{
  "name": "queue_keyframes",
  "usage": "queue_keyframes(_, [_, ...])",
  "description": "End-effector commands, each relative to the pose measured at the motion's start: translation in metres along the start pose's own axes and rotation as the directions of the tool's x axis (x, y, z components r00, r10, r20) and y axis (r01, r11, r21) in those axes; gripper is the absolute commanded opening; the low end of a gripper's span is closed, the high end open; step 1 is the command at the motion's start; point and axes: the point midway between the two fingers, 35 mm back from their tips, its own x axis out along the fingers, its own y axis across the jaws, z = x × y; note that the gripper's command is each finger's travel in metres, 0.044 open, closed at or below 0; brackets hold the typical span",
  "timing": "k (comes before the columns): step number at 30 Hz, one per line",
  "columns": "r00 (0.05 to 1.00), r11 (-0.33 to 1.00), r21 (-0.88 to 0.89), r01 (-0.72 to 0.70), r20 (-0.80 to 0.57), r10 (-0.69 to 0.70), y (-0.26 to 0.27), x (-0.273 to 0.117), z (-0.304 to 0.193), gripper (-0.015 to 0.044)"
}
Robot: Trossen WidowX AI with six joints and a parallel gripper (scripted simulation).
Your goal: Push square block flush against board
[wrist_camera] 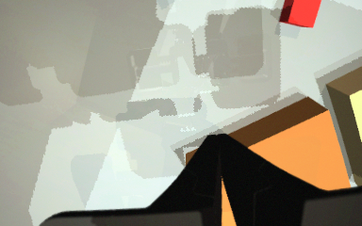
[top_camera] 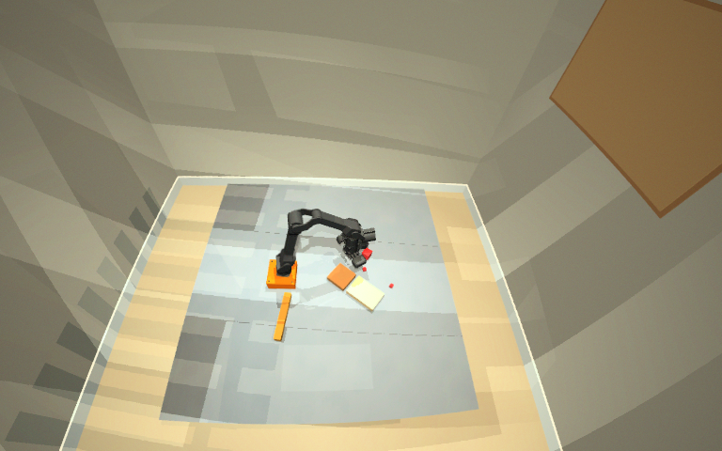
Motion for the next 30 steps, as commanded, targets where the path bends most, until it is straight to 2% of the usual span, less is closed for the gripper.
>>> queue_keyframes(1, [1.000, 0.988, 0.153, -0.001, -0.008, 0.002, 0.004, 0.000, -0.014, 0.0000])
queue_keyframes(15, [1.000, 0.806, 0.592, 0.008, -0.017, 0.003, 0.015, -0.001, -0.054, 0.0000])
queue_keyframes(30, [1.000, 0.411, 0.912, 0.022, -0.026, 0.004, 0.027, 0.004, -0.098, 0.0000])
